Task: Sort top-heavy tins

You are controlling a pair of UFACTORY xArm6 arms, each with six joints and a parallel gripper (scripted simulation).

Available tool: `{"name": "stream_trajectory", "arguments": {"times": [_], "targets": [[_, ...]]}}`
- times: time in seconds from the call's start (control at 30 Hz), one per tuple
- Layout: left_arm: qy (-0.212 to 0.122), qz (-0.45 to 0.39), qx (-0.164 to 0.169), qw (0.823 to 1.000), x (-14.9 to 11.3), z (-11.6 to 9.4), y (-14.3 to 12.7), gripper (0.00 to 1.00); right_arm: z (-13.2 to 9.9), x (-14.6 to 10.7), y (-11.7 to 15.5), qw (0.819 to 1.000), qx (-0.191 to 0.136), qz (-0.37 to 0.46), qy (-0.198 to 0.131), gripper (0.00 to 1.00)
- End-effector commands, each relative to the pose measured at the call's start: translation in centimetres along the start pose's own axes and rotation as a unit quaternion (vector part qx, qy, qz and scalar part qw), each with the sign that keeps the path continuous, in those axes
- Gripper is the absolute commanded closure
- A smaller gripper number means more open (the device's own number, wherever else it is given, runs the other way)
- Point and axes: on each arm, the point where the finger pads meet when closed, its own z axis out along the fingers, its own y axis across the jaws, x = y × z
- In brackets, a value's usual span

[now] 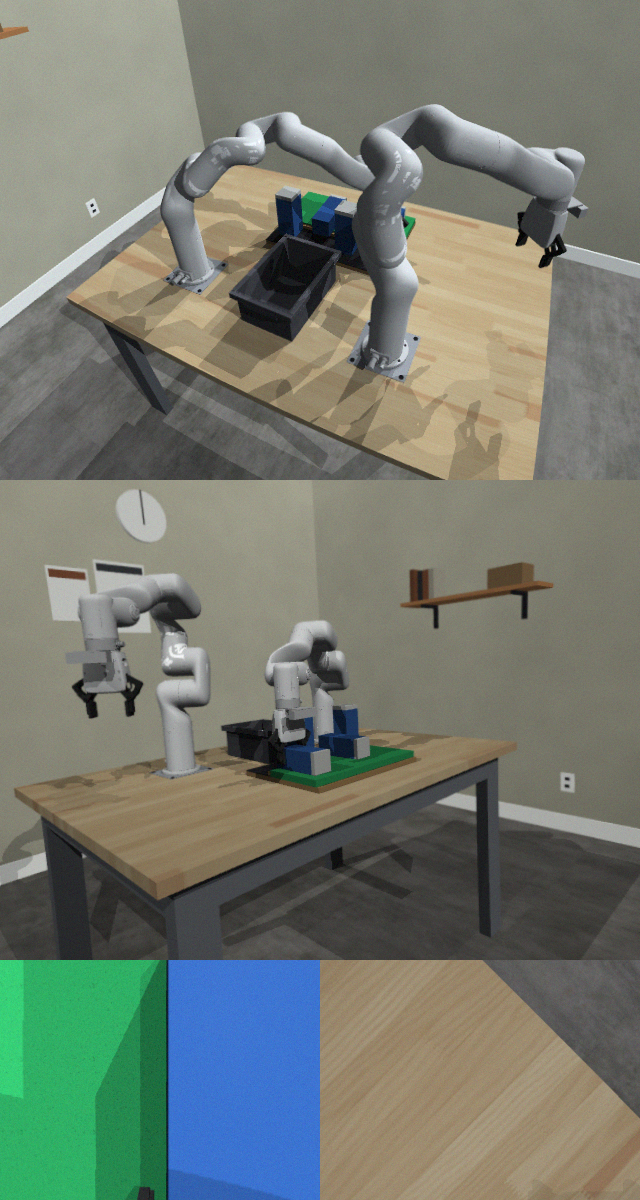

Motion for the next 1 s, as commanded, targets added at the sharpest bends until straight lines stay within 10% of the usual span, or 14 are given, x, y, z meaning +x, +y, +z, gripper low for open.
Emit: {"name": "stream_trajectory", "arguments": {"times": [0.0,0.63,0.67,0.97], "targets": [[0.002,0.0,-0.002,1.0,0.1,-0.25,0.14,0.16,-0.15,0.09,0.01,1.0,0.0,0.0,0.002,0.0],[0.002,0.0,-0.003,1.0,0.08,-0.31,0.15,0.16,-0.15,0.09,0.01,1.0,0.0,0.0,0.002,0.0],[0.002,0.0,-0.003,1.0,0.08,-0.31,0.15,1.0,-0.15,0.09,0.01,1.0,0.0,0.0,0.002,0.0],[0.002,0.0,-0.003,1.0,0.08,-0.31,0.15,1.0,-0.15,0.09,0.01,1.0,0.0,0.0,0.002,0.0]]}}
